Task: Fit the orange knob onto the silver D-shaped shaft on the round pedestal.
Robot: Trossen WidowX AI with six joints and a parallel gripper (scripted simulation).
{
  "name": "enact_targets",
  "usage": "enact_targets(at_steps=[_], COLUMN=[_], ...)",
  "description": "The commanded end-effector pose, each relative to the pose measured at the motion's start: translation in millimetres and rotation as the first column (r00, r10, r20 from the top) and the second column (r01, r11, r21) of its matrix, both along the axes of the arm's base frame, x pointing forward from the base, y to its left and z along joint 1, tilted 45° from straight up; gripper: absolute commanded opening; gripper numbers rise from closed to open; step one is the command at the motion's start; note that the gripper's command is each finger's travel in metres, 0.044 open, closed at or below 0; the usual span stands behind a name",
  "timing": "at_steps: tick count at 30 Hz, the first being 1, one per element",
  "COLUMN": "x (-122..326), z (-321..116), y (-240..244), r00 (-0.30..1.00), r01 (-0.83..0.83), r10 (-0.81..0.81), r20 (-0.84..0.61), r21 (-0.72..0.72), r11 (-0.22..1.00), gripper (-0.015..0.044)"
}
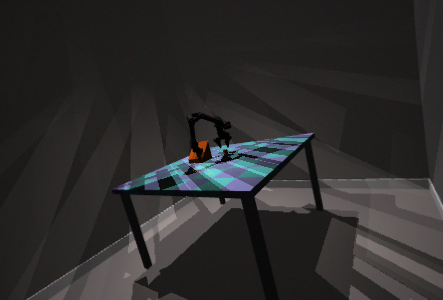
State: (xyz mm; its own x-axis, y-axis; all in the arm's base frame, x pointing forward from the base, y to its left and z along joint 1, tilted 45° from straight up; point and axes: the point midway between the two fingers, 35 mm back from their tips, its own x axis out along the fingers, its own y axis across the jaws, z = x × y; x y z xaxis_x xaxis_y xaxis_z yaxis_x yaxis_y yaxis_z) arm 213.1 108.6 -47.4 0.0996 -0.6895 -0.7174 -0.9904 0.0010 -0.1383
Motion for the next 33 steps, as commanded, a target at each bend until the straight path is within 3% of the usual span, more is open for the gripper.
enact_targets(at_steps=[1, 33], x=[1, 6], z=[-5, -42], y=[-6, -42], r00=[1.0, 1.0], r01=[-0.002, -0.002], r10=[0.002, 0.002], r20=[-0.003, -0.002], r21=[-0.006, -0.008], r11=[1.0, 1.0], gripper=[0.044, 0.044])
